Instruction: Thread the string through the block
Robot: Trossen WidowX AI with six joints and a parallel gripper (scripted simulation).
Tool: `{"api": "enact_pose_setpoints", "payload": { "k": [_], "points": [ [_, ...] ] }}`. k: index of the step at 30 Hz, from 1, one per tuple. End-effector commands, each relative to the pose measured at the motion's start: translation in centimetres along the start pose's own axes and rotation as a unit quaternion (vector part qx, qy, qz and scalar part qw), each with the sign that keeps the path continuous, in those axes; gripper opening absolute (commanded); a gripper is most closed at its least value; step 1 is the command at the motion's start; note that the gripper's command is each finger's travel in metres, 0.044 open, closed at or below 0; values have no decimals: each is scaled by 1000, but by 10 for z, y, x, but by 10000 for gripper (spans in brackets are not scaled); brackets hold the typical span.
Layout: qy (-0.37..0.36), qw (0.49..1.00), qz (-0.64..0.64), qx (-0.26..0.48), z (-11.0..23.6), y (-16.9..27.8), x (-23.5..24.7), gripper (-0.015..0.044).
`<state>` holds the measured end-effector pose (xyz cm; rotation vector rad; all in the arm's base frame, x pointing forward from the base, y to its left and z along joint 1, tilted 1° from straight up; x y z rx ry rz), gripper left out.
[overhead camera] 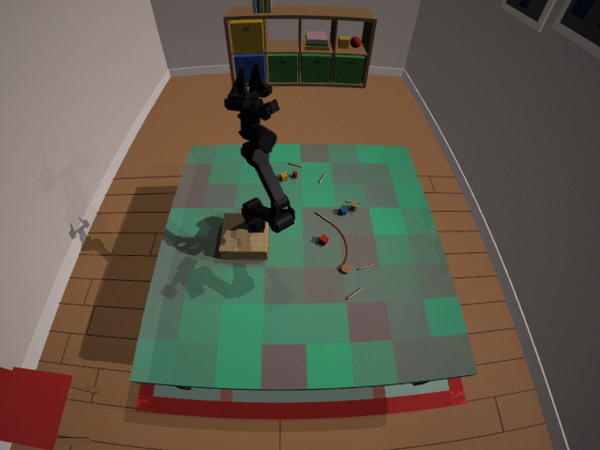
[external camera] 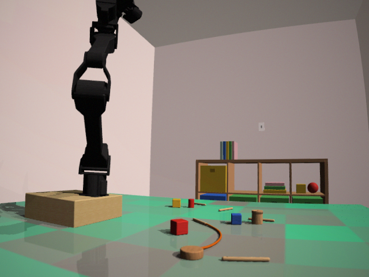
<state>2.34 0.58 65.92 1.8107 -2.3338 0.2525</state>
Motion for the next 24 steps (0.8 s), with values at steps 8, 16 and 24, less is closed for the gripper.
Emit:
{"api": "enact_pose_setpoints", "payload": {
  "k": [8,16,24],
  "points": [
    [59,986,150,52,-3,41,-46,440],
    [169,896,386,140,8,72,-149,440],
    [285,746,559,221,41,48,-252,440]
  ]
}}
Point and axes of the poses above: the point midway between the two fingers, 35 mm back from their tips, its own z axis back along the fingers, its own x axis across the jaws, y = z × x, the point moved 1 cm from there along z, back along the fingers, and after that the axes turned 7 degrees about -z, right-handed, at the moved point
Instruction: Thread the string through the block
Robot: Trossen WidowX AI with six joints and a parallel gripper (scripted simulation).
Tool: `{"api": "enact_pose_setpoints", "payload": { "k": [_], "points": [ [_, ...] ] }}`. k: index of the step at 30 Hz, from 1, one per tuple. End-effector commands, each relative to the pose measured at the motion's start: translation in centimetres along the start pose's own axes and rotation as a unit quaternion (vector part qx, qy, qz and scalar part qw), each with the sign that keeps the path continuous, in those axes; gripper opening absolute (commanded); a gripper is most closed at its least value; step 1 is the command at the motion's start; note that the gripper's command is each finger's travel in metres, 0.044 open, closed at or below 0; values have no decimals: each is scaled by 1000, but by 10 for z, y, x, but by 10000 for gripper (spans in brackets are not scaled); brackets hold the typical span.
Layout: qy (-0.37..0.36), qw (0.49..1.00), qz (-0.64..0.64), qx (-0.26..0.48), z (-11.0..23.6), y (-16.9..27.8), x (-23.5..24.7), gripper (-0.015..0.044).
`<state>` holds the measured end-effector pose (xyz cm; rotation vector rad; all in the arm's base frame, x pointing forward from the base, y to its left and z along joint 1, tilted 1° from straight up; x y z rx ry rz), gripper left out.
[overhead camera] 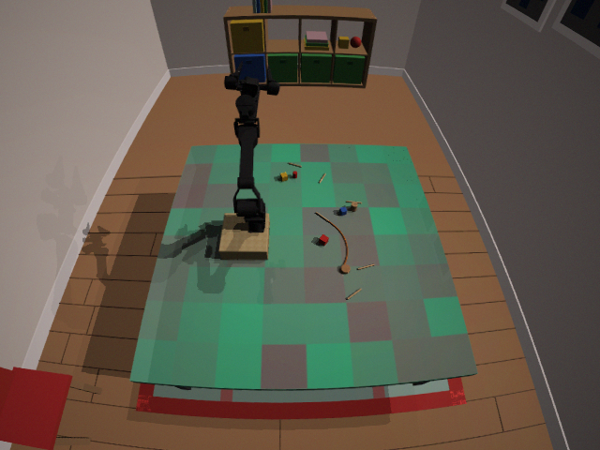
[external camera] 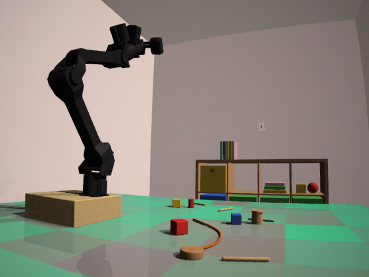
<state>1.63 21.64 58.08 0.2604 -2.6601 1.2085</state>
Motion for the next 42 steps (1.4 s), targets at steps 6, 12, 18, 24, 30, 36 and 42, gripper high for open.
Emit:
{"api": "enact_pose_setpoints", "payload": {
  "k": [6,12,18,24,30,36,42],
  "points": [
    [128,959,207,145,-13,80,-101,440],
    [204,886,320,267,7,121,-187,440],
    [264,785,392,401,54,147,-276,440],
    [299,692,412,511,119,152,-342,440],
    [316,594,394,626,198,154,-394,440],
    [309,503,332,736,294,152,-426,440],
    [276,439,230,824,393,149,-428,440]
  ]
}}
Point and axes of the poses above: the point midway between the two fingers, 35 mm back from their tips, its own z axis back along the fingers, its own x axis across the jaws, y = z × x, the point moved 1 cm from there along z, back along the fingers, and after that the axes turned 7 degrees about -z, right-handed, at the moved point
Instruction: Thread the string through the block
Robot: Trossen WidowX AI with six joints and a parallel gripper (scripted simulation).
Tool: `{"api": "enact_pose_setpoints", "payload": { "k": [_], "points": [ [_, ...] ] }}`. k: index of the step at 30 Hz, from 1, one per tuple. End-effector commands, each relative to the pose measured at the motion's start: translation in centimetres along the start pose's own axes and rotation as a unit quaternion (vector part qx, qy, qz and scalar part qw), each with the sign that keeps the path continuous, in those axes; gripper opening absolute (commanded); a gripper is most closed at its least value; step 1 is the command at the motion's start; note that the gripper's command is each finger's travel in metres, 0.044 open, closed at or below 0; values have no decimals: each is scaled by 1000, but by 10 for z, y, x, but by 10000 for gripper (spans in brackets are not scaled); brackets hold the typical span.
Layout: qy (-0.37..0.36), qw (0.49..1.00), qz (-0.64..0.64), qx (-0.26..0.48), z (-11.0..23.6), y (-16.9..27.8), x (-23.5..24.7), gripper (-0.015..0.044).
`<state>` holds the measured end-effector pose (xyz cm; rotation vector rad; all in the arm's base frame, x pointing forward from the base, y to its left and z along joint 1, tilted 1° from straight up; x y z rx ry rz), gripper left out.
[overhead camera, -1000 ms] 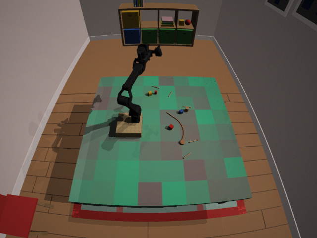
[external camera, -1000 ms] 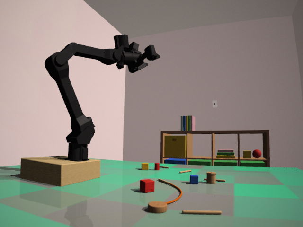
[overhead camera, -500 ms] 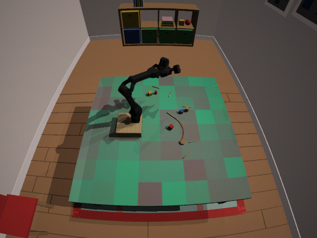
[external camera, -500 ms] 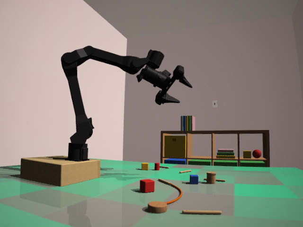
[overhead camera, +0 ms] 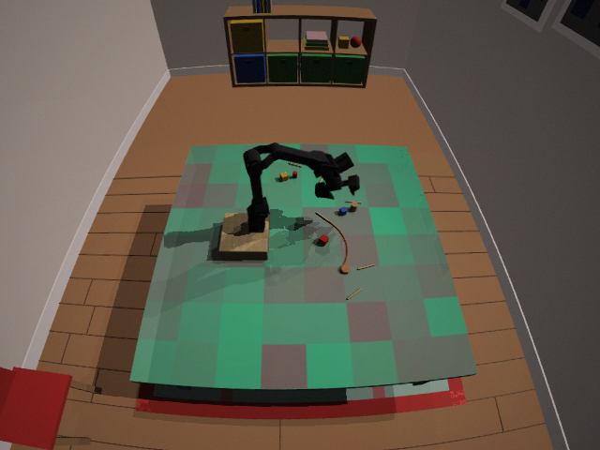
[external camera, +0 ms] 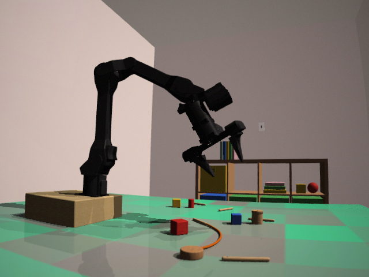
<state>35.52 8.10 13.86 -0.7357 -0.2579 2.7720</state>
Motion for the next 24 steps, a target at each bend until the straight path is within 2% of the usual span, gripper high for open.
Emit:
{"api": "enact_pose_setpoints", "payload": {
  "k": [1,8,20,24],
  "points": [
    [-75,995,12,60,-22,56,15,440],
    [-217,969,14,115,-35,143,53,440],
    [-218,969,12,117,-35,145,54,440],
    [-218,969,12,117,-35,145,54,335]
  ]
}}
Point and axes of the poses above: the point midway between the two fingers, 35 mm back from their tips, its own z axis back along the fingers, its own x axis across the jaws, y = z × x, the point moved 1 cm from there along z, back along the fingers, and after that the axes turned 7 degrees about -z, right-handed, at the moved point
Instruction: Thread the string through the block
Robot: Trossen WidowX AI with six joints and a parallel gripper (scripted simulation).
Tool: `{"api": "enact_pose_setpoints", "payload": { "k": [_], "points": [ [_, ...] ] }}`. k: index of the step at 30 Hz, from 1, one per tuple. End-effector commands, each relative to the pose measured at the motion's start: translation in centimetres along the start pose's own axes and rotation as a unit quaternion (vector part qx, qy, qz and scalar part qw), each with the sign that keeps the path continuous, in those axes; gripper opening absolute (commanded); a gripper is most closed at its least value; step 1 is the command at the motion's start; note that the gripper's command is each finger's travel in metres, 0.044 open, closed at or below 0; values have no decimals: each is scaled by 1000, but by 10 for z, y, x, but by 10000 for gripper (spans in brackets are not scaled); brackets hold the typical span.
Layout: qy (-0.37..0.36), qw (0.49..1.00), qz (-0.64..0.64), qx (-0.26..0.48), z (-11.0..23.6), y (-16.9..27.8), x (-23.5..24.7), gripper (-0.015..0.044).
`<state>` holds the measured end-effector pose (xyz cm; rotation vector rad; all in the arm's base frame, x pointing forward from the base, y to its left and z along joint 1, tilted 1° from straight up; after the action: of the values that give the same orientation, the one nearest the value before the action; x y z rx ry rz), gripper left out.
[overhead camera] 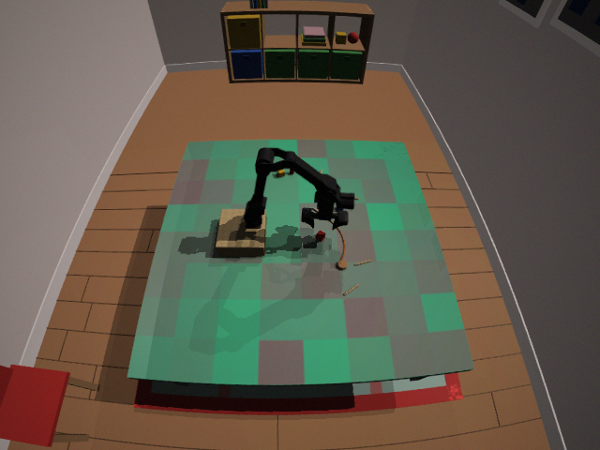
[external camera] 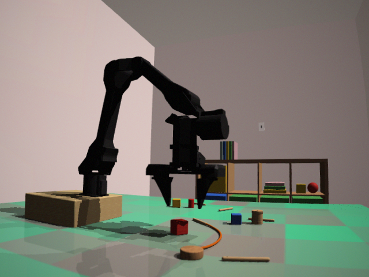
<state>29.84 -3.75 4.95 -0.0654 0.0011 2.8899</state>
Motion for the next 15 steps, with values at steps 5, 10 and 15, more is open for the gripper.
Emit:
{"api": "enact_pose_setpoints", "payload": {
  "k": [5,10,15],
  "points": [
    [0,1000,0,0,0,0,0,242],
    [0,1000,0,0,0,0,0,242],
    [0,1000,0,0,0,0,0,163]
  ]
}}
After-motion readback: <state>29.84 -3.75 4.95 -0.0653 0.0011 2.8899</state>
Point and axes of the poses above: the point midway between the two fingers, 35 mm back from their tips, its own z axis back along the fingers, its own x axis across the jaws, y = z × x, the point moved 1 cm from there along z, back along the fingers, and after that the axes turned 7 degrees about -z, right-handed, at the moved point
